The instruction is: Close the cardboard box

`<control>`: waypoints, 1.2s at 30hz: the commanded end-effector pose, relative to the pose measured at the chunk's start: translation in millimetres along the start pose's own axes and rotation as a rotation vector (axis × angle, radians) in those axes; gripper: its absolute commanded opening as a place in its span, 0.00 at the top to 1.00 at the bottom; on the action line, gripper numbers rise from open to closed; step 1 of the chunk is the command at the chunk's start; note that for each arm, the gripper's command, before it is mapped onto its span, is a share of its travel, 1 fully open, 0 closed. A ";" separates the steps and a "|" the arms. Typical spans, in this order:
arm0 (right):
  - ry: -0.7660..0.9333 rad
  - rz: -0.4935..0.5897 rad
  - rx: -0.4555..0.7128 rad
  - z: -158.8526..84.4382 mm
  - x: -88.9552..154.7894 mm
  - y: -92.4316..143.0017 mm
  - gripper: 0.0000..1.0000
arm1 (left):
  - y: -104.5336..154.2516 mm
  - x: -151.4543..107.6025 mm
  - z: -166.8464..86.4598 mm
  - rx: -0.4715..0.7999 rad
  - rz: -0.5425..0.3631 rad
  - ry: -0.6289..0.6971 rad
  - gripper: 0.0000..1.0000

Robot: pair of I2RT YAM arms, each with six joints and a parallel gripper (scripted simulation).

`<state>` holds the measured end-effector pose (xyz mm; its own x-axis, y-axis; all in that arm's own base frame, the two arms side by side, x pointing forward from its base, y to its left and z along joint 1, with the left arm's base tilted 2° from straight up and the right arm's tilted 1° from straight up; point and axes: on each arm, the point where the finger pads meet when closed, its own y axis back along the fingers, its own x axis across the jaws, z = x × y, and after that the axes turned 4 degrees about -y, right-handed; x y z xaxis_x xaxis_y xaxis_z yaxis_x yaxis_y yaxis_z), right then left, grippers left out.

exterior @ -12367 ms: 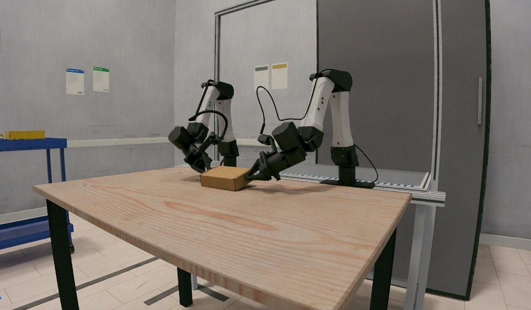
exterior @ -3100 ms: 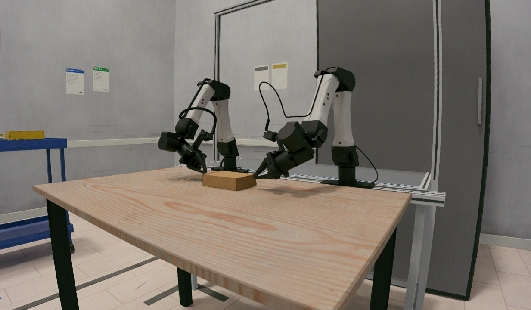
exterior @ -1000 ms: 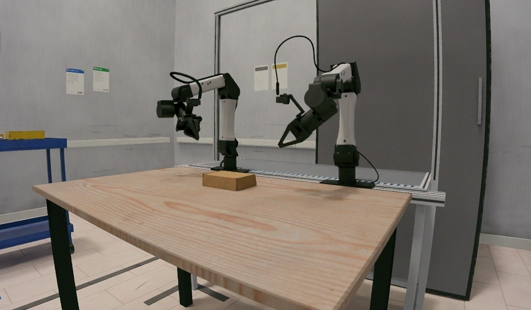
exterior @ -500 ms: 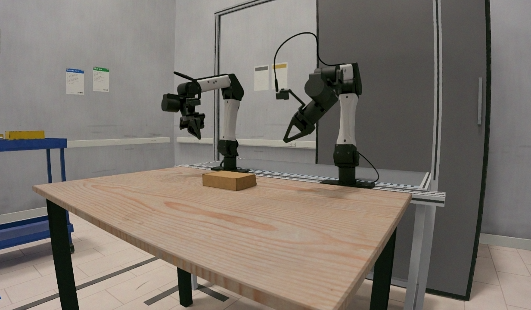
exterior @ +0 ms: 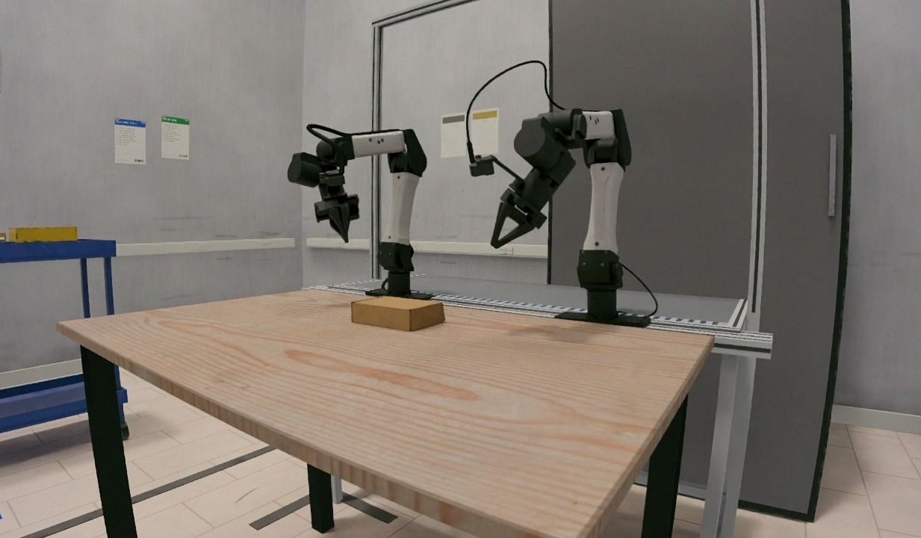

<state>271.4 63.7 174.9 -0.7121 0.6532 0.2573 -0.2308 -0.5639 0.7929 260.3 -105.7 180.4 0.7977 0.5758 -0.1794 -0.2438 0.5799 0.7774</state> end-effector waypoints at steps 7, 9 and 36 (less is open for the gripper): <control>-0.134 -0.112 0.052 4.7 -4.8 9.0 0.99 | 1.9 5.5 -1.2 0.094 0.081 0.149 0.99; -0.168 -0.122 0.072 2.3 -3.2 8.4 0.99 | 2.8 5.1 -0.7 0.108 0.098 0.174 0.99; -0.524 -0.318 0.266 -0.7 -6.3 1.8 0.99 | 2.2 4.9 -1.0 0.324 0.277 0.508 0.99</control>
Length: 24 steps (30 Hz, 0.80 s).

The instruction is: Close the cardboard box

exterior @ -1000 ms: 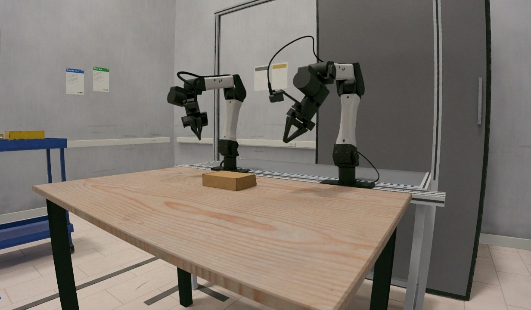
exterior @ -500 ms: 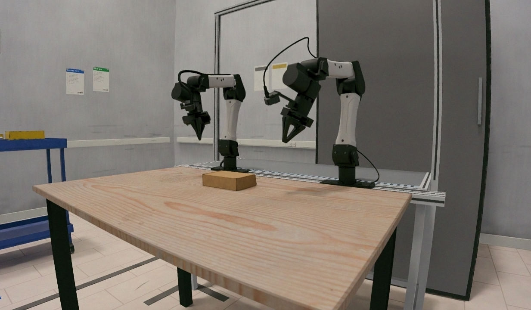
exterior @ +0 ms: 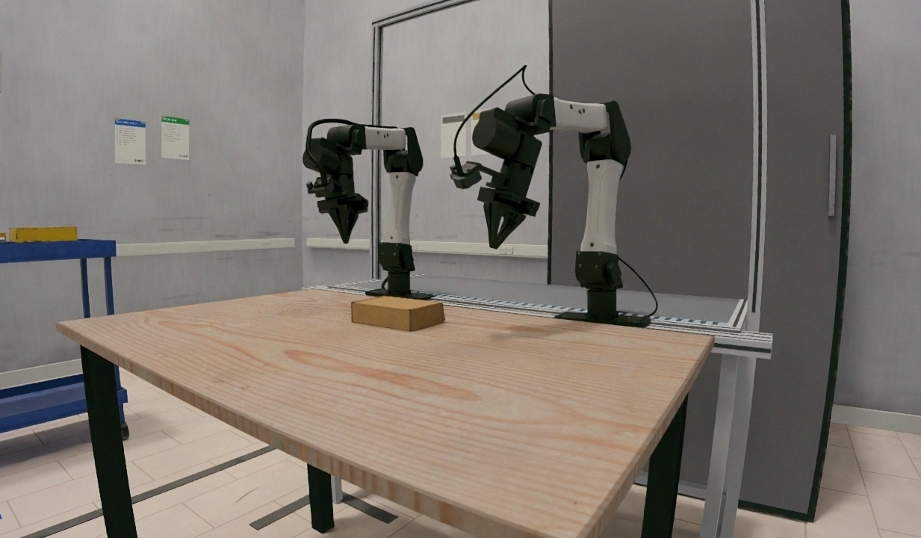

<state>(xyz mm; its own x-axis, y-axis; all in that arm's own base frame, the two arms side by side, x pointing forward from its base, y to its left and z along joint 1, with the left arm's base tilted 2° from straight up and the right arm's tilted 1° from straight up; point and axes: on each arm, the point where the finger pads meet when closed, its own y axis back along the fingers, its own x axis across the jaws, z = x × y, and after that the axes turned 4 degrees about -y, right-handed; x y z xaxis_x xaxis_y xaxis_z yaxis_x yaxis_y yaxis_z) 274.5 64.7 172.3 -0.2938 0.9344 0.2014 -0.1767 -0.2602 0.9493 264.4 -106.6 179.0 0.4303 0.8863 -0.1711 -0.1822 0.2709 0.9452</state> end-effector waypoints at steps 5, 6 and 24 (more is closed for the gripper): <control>-0.126 -0.078 0.054 -0.7 -5.8 3.3 0.99 | 3.1 4.1 -2.9 0.069 0.067 0.120 0.99; -0.139 -0.086 0.061 -0.7 -5.8 3.3 0.99 | 3.0 4.1 -2.9 0.078 0.074 0.133 0.99; -0.357 -0.221 0.173 -0.8 -5.8 2.7 0.99 | 2.2 4.1 -3.4 0.218 0.189 0.347 0.99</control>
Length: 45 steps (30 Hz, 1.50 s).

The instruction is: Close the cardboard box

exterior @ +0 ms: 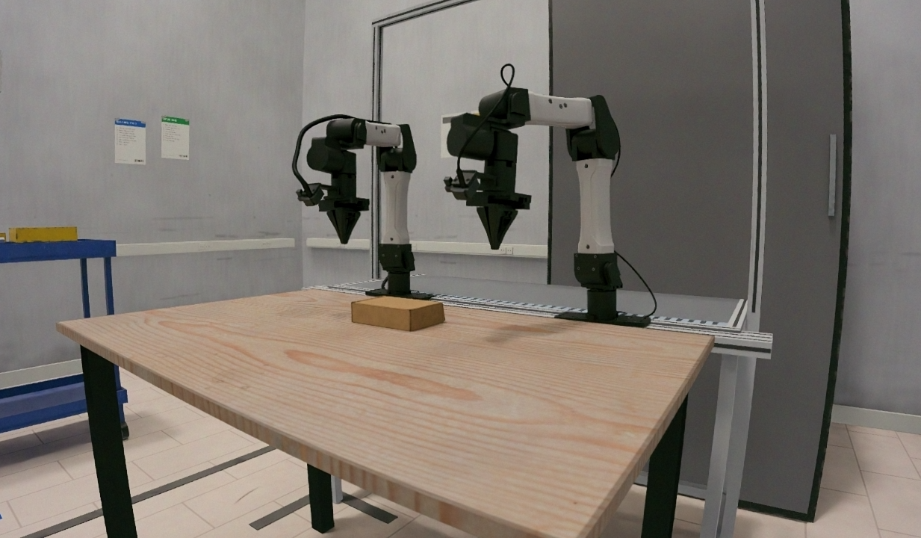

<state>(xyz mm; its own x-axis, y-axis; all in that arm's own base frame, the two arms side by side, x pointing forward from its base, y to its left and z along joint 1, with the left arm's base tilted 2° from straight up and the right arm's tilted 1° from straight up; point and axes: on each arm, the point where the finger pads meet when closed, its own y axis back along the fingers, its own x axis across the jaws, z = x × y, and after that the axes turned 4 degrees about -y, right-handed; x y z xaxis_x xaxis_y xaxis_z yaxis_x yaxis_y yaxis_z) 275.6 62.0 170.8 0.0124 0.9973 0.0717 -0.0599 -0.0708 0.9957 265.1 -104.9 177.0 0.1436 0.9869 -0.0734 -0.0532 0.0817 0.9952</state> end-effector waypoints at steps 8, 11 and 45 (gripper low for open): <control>-0.116 -0.063 0.027 -0.1 -6.0 8.3 0.99 | 5.7 6.6 -5.4 0.035 0.045 0.088 0.99; -0.116 -0.066 0.041 -3.0 -6.7 4.8 0.99 | 5.7 6.5 -5.3 0.035 0.045 0.088 0.99; -0.106 -0.056 0.036 -2.1 -4.4 3.4 0.99 | 3.5 4.2 -4.2 0.033 0.035 0.078 0.99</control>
